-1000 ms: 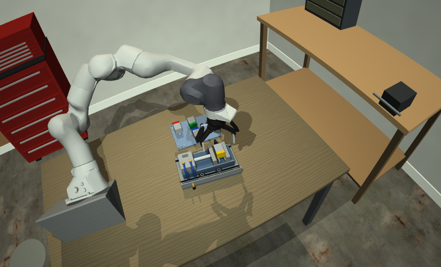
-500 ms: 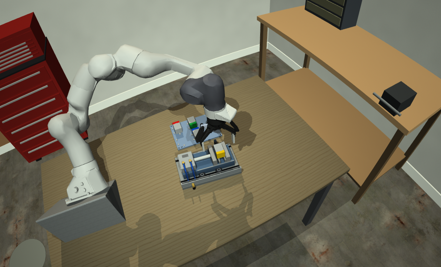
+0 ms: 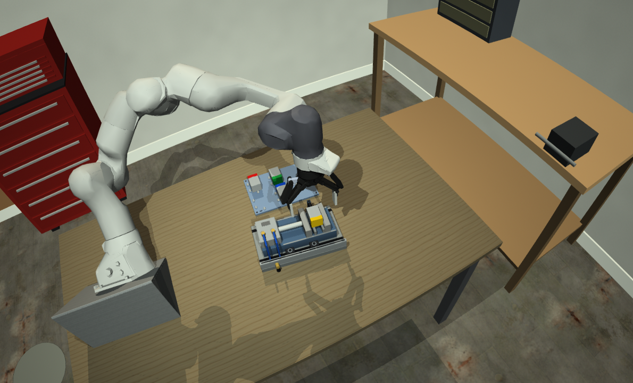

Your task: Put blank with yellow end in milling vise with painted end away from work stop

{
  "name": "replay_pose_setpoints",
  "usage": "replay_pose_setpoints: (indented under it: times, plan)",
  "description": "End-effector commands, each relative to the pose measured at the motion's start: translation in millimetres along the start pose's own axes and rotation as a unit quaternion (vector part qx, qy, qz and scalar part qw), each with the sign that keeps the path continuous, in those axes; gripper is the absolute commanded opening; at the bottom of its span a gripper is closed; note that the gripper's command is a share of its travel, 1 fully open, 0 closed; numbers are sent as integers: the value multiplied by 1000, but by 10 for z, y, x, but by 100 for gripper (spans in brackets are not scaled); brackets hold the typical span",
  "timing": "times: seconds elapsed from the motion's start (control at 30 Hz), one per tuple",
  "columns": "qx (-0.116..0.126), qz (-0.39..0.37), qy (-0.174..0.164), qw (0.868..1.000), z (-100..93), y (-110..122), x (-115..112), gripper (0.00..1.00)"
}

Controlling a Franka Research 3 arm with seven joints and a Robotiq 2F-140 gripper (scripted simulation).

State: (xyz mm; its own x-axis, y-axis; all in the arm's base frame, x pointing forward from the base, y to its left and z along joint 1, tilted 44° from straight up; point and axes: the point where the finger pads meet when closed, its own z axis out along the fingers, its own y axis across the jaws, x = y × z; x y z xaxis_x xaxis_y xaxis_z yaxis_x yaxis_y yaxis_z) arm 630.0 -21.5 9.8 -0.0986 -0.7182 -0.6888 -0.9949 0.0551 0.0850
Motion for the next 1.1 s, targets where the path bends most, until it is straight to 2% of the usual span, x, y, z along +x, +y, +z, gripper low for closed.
replay_pose_setpoints:
  times: [0.0,1.07]
  plan:
    - [0,1,1,1000,-30,-1,11,100]
    - [0,1,1,1000,-86,-4,29,100]
